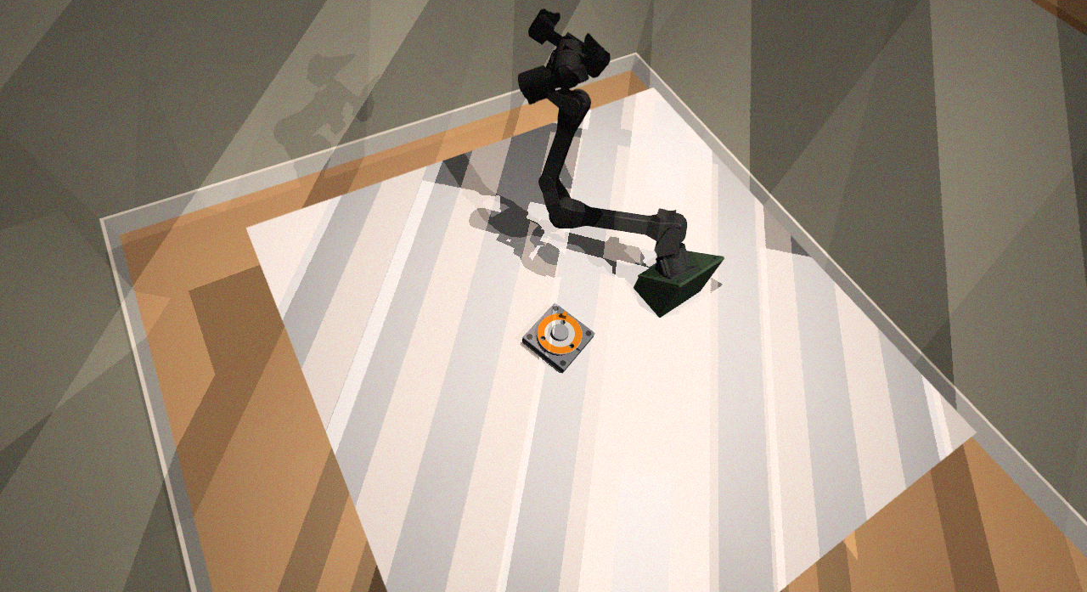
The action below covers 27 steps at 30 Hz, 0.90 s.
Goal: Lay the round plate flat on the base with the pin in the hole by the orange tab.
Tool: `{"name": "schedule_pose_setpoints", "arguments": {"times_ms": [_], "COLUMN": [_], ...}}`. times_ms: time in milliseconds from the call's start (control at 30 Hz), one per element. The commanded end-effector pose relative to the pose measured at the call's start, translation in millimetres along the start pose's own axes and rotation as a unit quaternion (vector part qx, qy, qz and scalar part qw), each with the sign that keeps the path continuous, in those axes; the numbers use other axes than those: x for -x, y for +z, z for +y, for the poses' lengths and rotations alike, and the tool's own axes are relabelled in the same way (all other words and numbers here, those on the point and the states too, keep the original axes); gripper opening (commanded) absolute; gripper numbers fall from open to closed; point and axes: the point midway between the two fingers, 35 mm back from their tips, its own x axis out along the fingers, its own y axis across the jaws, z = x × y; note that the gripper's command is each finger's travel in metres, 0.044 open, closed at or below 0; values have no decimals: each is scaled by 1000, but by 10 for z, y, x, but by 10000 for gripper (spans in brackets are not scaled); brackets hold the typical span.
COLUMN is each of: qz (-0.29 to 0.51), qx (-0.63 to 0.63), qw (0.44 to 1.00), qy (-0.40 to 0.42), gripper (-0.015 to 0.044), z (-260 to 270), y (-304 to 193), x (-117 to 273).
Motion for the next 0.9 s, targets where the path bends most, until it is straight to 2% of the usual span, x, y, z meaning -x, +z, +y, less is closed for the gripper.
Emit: {"name": "schedule_pose_setpoints", "arguments": {"times_ms": [0,133,300,467,567,700,867], "qz": [8,149,254,434,494,618,714], "qx": [-5,-90,-139,-194,-207,-219,-213], "qw": [1000,985,957,878,842,746,645], "qy": [0,-1,-12,-46,-65,-117,-170], "gripper": [374,269,138,6,0,0,0], "z": [16,301,507,832,916,1042,1094], "y": [-47,-896,-1487,-2361,-2613,-3029,-3186], "x": [-10,-37,121,729,1025,1799,2588]}}
